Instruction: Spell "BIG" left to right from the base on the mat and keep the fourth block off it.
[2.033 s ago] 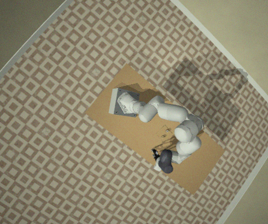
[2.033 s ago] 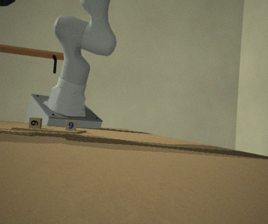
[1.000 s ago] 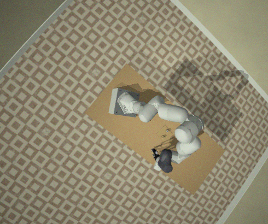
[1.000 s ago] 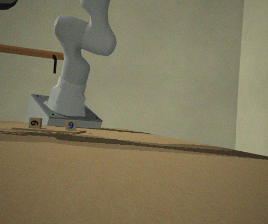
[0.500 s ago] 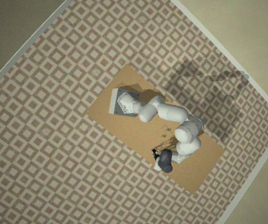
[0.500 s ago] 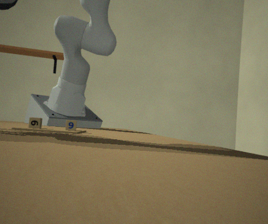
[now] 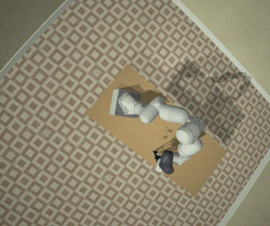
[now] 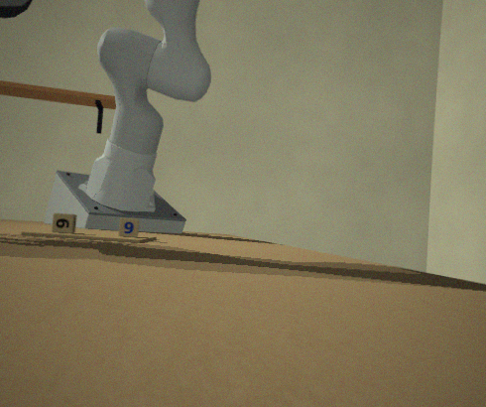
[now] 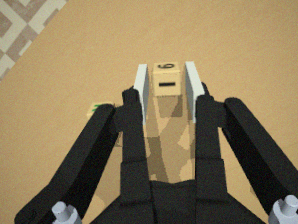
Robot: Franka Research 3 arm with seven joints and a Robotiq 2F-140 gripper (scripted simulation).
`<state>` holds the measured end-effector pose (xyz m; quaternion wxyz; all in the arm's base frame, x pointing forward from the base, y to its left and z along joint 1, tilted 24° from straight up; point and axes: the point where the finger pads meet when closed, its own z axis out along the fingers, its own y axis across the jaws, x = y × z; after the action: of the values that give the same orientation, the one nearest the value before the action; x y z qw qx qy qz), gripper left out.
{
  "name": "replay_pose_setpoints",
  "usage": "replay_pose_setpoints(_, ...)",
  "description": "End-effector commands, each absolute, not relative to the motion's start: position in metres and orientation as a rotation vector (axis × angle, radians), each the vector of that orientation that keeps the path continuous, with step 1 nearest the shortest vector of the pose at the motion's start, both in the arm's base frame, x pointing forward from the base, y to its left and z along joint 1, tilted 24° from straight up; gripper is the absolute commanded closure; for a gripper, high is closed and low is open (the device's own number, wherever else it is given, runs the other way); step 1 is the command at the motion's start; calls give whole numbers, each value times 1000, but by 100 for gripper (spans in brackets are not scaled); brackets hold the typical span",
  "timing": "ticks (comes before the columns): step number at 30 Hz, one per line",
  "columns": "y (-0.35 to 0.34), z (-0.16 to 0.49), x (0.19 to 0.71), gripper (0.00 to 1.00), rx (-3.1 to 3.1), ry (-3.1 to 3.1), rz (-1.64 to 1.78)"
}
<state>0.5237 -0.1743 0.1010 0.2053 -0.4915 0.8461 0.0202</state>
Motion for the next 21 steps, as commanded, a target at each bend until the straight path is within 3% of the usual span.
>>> replay_pose_setpoints(1,-173,101,525,75,-1377,2353,53)
replay_pose_setpoints(2,-173,101,525,87,-1377,2353,53)
replay_pose_setpoints(21,-173,101,525,87,-1377,2353,53)
